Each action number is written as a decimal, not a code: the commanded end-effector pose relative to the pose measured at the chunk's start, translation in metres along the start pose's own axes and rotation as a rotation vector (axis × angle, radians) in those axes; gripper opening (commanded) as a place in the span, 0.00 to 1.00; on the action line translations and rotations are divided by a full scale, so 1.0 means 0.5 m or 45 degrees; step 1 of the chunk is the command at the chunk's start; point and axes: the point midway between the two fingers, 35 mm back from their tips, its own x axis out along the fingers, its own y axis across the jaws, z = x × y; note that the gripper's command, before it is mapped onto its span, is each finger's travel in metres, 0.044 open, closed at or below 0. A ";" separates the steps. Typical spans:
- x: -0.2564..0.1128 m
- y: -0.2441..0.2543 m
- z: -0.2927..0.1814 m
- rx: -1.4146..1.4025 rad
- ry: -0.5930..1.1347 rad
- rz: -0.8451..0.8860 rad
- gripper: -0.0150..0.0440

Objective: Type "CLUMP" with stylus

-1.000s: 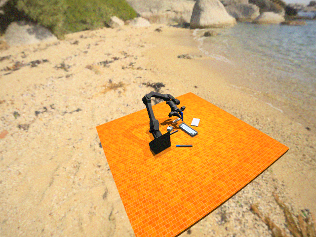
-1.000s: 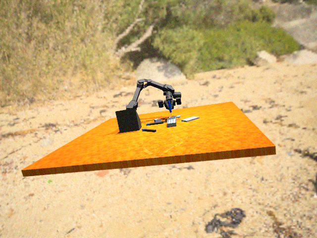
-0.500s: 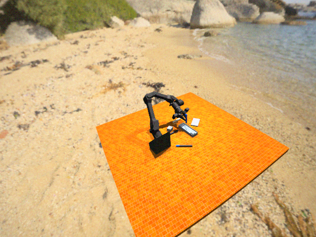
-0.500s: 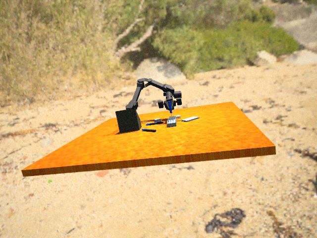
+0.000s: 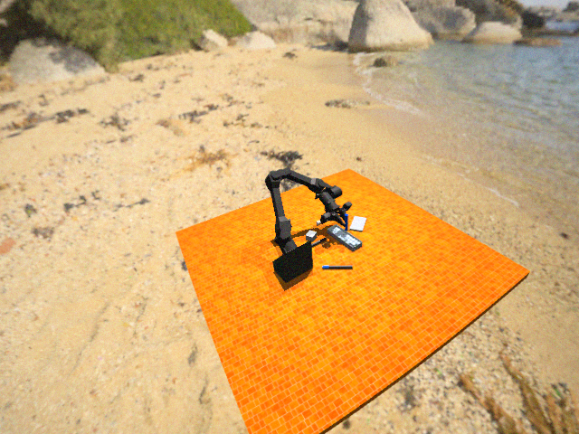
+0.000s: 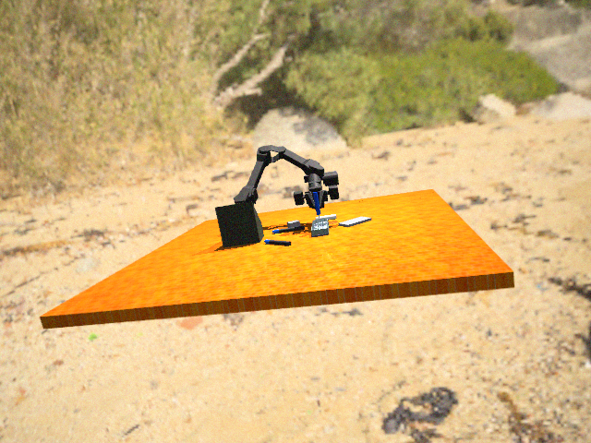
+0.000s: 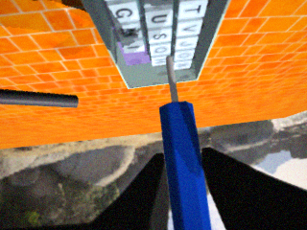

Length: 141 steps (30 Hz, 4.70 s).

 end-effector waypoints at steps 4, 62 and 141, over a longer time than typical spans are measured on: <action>0.011 0.002 0.013 0.000 0.005 0.008 0.30; 0.028 0.001 0.047 0.000 0.003 0.008 0.39; 0.043 0.042 0.029 -0.001 0.004 0.010 0.39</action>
